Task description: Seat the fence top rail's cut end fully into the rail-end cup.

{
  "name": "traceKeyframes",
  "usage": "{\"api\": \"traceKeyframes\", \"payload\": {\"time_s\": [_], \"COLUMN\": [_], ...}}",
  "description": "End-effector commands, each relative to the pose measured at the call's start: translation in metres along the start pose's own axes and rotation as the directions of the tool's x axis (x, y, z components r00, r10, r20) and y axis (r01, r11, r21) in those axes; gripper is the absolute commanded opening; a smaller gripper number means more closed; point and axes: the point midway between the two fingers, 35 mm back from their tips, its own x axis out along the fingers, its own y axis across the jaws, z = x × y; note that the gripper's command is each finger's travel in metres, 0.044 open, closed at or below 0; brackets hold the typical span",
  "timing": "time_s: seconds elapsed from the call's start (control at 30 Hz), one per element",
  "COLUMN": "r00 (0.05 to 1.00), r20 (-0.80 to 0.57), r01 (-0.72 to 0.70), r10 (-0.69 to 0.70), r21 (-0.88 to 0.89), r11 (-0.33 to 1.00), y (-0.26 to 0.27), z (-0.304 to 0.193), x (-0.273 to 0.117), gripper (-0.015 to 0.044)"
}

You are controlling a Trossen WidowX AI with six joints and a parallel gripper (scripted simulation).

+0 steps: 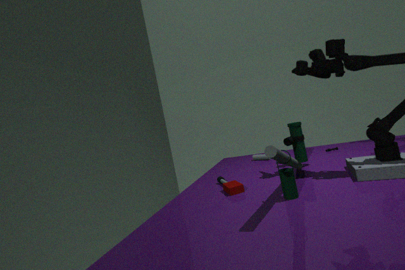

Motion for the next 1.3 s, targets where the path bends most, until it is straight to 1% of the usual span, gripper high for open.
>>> {"api": "traceKeyframes", "payload": {"time_s": [0.0, 0.1, 0.17, 0.27, 0.43, 0.47, 0.5, 0.9, 0.97, 1.03, 1.1, 1.27], "r00": [0.948, 0.856, 0.769, 0.635, 0.358, 0.317, 0.3, 0.297, 0.3, 0.308, 0.321, 0.351], "r20": [-0.289, -0.483, -0.606, -0.746, -0.921, -0.938, -0.945, -0.946, -0.945, -0.944, -0.941, -0.935], "r01": [-0.175, -0.29, -0.368, -0.462, -0.599, -0.615, -0.621, -0.622, -0.646, -0.698, -0.767, -0.903], "r10": [0.134, 0.184, 0.202, 0.204, 0.152, 0.14, 0.134, 0.133, 0.129, 0.12, 0.105, 0.057], "r21": [-0.118, -0.154, -0.162, -0.155, -0.102, -0.091, -0.086, -0.085, -0.102, -0.139, -0.193, -0.321], "r11": [0.978, 0.944, 0.916, 0.873, 0.794, 0.784, 0.779, 0.778, 0.756, 0.703, 0.612, 0.285], "y": [0.043, 0.068, 0.082, 0.098, 0.118, 0.12, 0.121, 0.121, 0.119, 0.114, 0.105, 0.077], "z": [-0.054, -0.092, -0.117, -0.147, -0.191, -0.196, -0.198, -0.198, -0.199, -0.2, -0.202, -0.207], "x": [0.016, 0.016, 0.011, 0.0, -0.032, -0.037, -0.039, -0.04, -0.036, -0.028, -0.015, 0.02], "gripper": [0.044, 0.044, 0.044, 0.044, 0.044, 0.044, 0.044, 0.044, 0.044, 0.044, 0.044, 0.044]}}
